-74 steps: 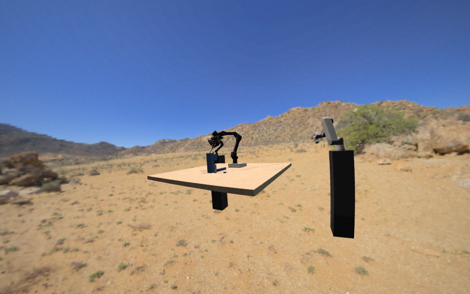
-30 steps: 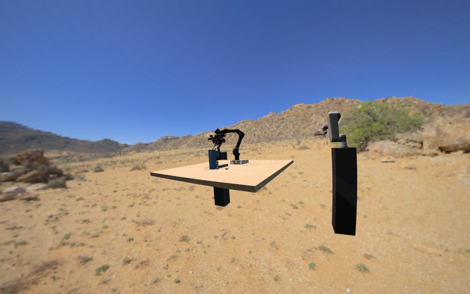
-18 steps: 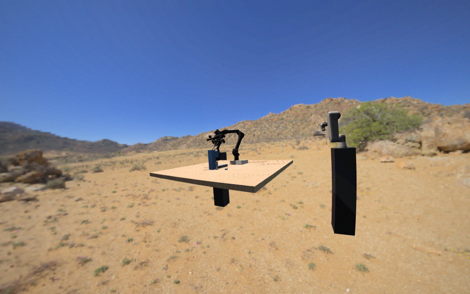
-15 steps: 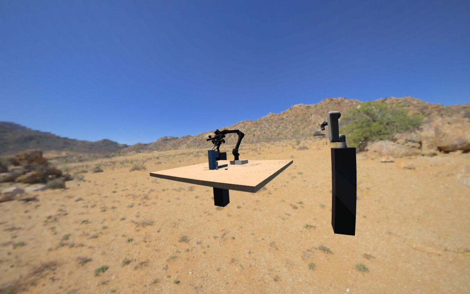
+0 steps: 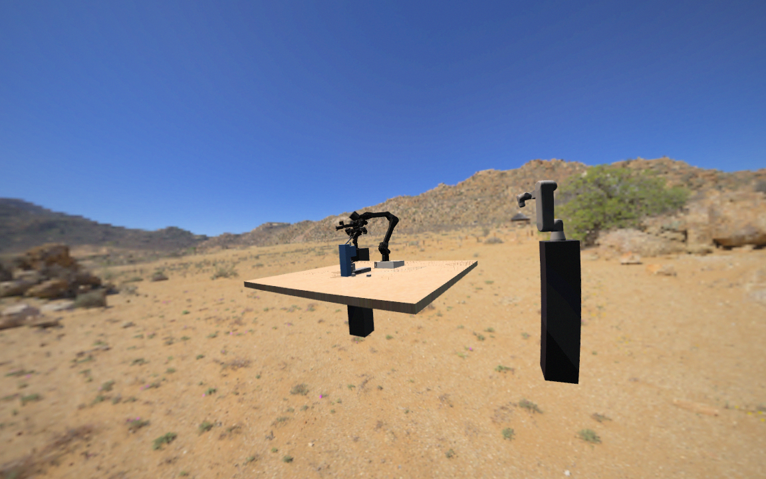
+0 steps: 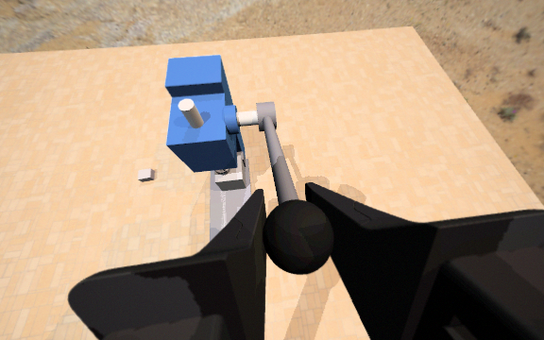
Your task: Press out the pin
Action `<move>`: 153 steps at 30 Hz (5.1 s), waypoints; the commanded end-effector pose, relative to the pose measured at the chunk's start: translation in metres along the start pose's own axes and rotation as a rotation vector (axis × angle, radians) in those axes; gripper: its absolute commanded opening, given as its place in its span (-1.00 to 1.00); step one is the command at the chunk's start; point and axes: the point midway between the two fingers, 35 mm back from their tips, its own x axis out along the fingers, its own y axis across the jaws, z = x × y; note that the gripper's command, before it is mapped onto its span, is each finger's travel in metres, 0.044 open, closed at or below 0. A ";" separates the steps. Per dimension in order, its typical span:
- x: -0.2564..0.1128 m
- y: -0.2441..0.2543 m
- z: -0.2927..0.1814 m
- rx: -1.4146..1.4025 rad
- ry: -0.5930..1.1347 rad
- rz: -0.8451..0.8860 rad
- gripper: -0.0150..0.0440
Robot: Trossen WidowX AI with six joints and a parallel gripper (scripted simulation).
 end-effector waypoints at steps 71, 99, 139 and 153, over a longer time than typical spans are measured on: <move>0.015 0.000 -0.042 0.011 0.031 0.001 -0.49; 0.022 0.000 -0.053 0.011 0.031 0.001 -0.49; 0.035 0.000 -0.069 0.011 0.032 0.000 -0.49; 0.040 0.000 -0.074 0.011 0.032 0.000 -0.49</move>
